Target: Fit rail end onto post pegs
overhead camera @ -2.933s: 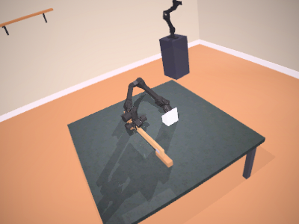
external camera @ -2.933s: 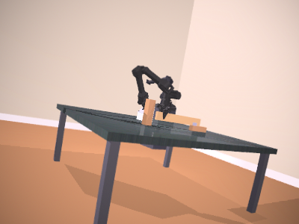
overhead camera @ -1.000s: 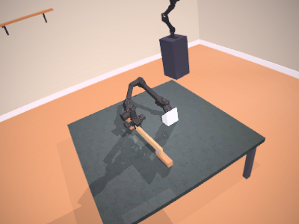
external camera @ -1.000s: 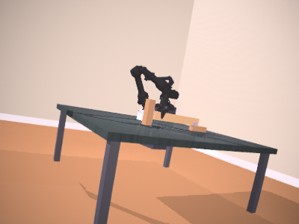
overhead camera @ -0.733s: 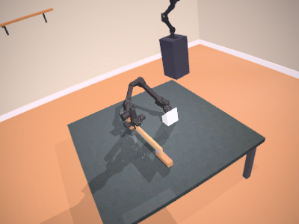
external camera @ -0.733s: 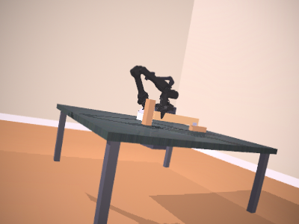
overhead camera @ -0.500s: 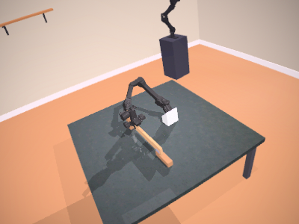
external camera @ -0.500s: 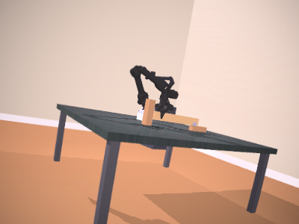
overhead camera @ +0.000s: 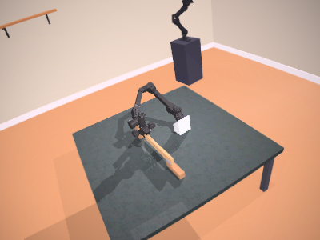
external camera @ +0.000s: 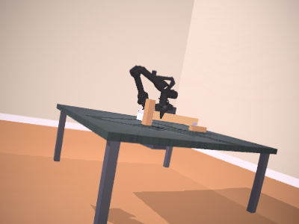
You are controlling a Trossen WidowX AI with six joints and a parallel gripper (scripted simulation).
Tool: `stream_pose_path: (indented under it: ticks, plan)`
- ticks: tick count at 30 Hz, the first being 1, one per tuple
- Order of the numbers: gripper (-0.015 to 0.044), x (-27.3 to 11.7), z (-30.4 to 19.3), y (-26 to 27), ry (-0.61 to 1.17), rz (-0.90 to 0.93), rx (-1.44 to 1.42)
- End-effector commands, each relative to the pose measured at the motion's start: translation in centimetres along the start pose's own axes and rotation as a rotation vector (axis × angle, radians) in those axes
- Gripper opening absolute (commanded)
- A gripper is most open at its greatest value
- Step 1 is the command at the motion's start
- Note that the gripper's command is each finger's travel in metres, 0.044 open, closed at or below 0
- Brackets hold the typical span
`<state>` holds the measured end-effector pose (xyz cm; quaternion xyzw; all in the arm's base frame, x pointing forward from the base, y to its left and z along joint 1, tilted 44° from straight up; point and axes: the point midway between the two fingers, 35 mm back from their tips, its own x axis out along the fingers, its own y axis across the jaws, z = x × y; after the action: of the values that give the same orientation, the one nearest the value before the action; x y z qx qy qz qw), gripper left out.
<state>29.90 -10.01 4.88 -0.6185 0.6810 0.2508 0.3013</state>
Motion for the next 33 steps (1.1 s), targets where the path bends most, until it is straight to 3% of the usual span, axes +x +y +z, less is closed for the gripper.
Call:
stream_pose_path:
  ticks: [1, 33]
  plan:
    - [0.0, -0.25, -0.34, -0.05, 0.001, -0.006, 0.0]
    - [0.0, -0.23, -1.33, -0.04, 0.001, -0.007, 0.0]
